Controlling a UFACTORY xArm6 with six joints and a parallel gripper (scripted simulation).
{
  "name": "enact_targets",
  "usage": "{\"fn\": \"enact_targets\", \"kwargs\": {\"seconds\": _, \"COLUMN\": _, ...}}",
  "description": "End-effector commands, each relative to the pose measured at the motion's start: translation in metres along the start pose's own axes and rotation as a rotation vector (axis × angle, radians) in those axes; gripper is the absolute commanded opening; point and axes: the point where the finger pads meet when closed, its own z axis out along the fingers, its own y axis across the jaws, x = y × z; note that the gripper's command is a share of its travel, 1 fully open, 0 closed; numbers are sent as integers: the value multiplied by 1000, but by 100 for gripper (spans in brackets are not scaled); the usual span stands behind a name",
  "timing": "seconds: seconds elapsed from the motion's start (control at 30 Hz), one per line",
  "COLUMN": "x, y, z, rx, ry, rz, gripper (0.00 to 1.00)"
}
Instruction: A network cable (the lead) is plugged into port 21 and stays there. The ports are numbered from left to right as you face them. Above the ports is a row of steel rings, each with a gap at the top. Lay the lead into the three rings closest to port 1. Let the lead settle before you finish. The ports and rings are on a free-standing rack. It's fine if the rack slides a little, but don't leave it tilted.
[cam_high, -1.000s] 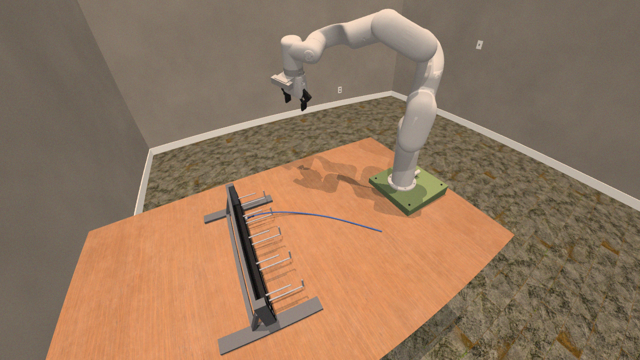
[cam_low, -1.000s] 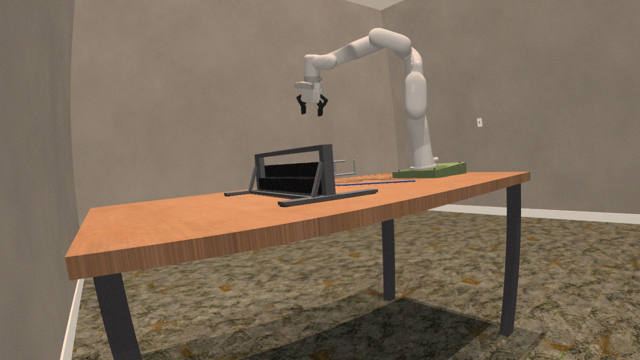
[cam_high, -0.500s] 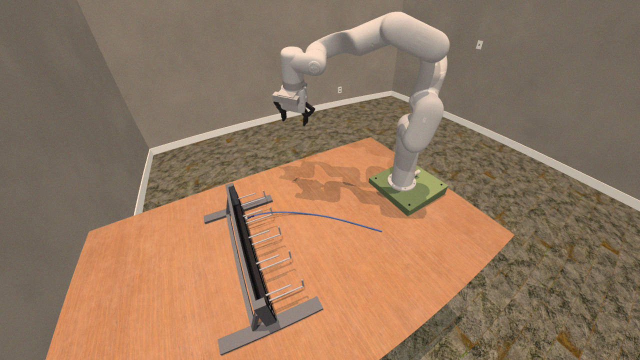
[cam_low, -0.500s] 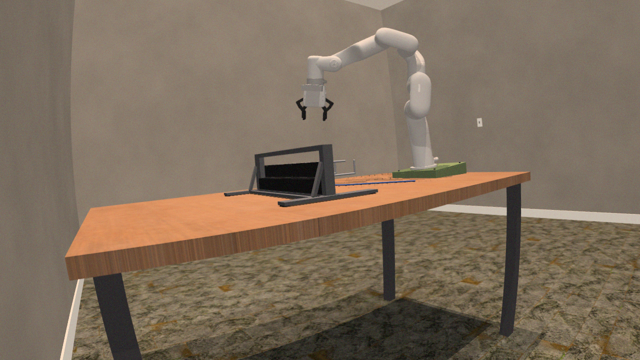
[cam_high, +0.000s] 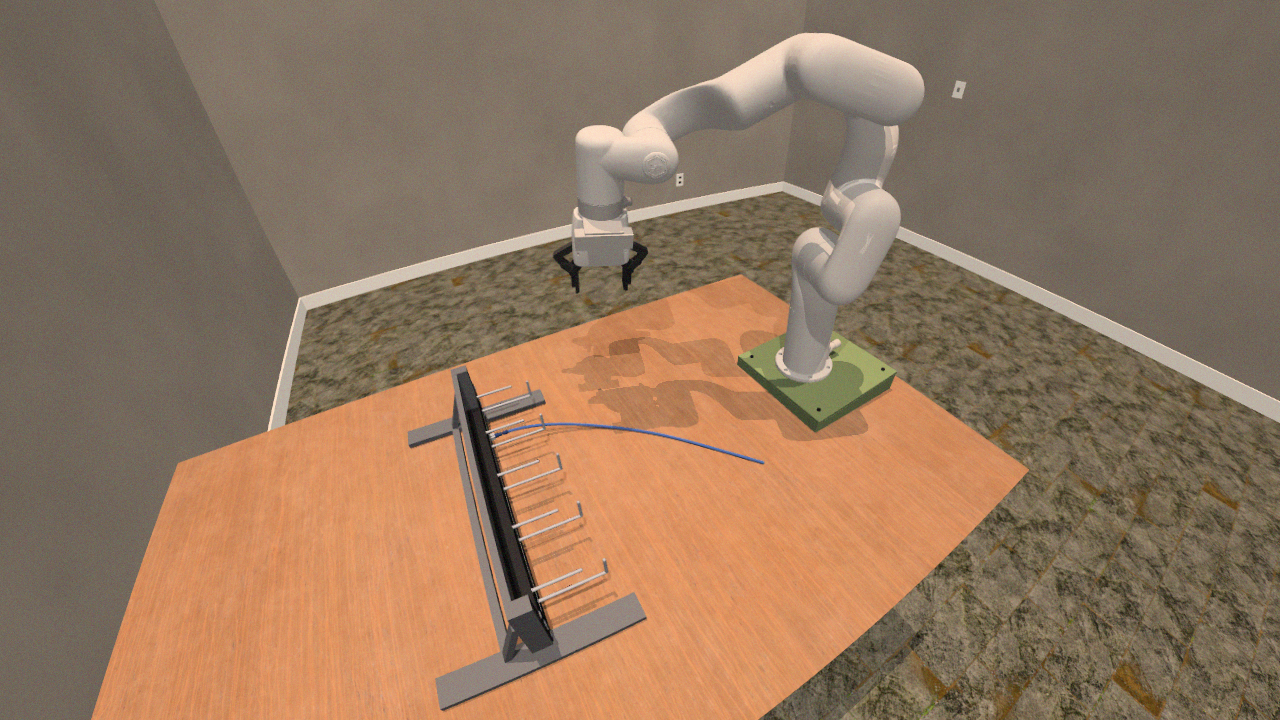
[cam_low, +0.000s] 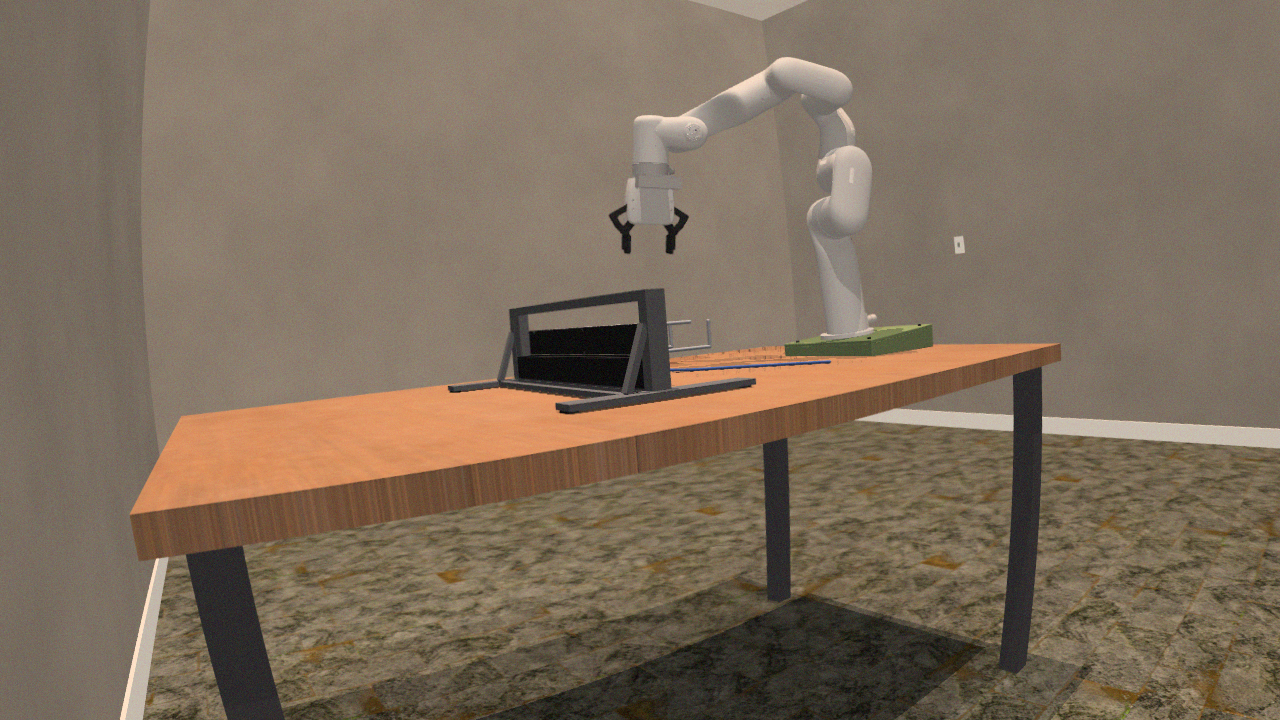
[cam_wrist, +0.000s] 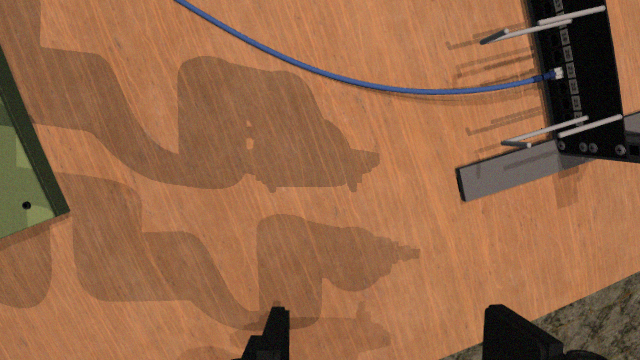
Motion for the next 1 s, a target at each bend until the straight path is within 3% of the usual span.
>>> {"fn": "enact_targets", "kwargs": {"seconds": 0.0, "x": 41, "y": -11, "z": 6, "rx": -10, "ry": 35, "rz": -154, "gripper": 100}}
{"fn": "enact_targets", "kwargs": {"seconds": 0.07, "x": 41, "y": -11, "z": 6, "rx": -10, "ry": 35, "rz": -154, "gripper": 100}}
{"fn": "enact_targets", "kwargs": {"seconds": 0.1, "x": 64, "y": -20, "z": 10, "rx": -10, "ry": 54, "rz": -247, "gripper": 100}}
{"fn": "enact_targets", "kwargs": {"seconds": 0.57, "x": 157, "y": -81, "z": 32, "rx": -17, "ry": 137, "rz": -680, "gripper": 100}}
{"fn": "enact_targets", "kwargs": {"seconds": 0.63, "x": 157, "y": -81, "z": 32, "rx": -17, "ry": 137, "rz": -680, "gripper": 100}}
{"fn": "enact_targets", "kwargs": {"seconds": 0.67, "x": 172, "y": -96, "z": 36, "rx": -19, "ry": 152, "rz": -767, "gripper": 100}}
{"fn": "enact_targets", "kwargs": {"seconds": 0.83, "x": 194, "y": -121, "z": 44, "rx": -22, "ry": 176, "rz": -904, "gripper": 100}}
{"fn": "enact_targets", "kwargs": {"seconds": 0.97, "x": 196, "y": -123, "z": 44, "rx": -23, "ry": 178, "rz": -914, "gripper": 100}}
